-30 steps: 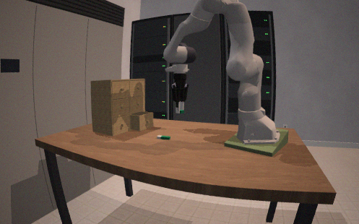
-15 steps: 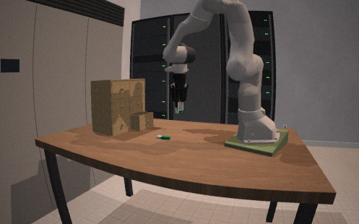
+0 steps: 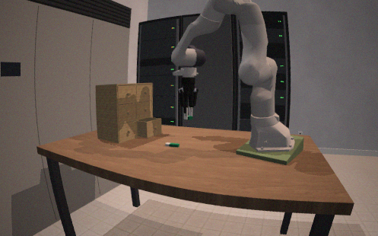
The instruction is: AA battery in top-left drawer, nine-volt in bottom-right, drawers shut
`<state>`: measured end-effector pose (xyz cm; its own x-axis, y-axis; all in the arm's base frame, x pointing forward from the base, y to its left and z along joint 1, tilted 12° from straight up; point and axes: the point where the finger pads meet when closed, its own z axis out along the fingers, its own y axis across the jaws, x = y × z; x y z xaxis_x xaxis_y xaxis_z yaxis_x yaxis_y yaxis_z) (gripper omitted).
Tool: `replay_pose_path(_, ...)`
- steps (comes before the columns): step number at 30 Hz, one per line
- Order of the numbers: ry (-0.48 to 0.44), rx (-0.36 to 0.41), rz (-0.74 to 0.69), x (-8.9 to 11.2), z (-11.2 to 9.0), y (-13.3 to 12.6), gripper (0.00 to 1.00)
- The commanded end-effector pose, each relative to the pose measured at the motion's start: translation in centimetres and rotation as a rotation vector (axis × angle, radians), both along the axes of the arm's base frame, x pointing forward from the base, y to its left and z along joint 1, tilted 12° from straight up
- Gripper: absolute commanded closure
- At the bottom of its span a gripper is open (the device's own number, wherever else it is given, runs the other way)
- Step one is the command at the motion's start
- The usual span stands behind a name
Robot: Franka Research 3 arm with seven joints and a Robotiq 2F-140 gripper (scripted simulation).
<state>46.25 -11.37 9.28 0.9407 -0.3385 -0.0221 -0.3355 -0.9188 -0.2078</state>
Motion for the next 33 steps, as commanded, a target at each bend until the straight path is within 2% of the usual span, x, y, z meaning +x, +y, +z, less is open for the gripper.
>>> replay_pose_path(1,0.012,0.005,-0.051,-0.06,0.01,0.22,0.86)
replay_pose_path(16,0.012,0.005,-0.051,-0.06,0.01,0.22,0.86)
replay_pose_path(17,0.031,0.011,-0.142,0.06,0.1,0.68,0.86)
replay_pose_path(33,0.031,0.011,-0.142,0.06,0.1,0.68,0.86)
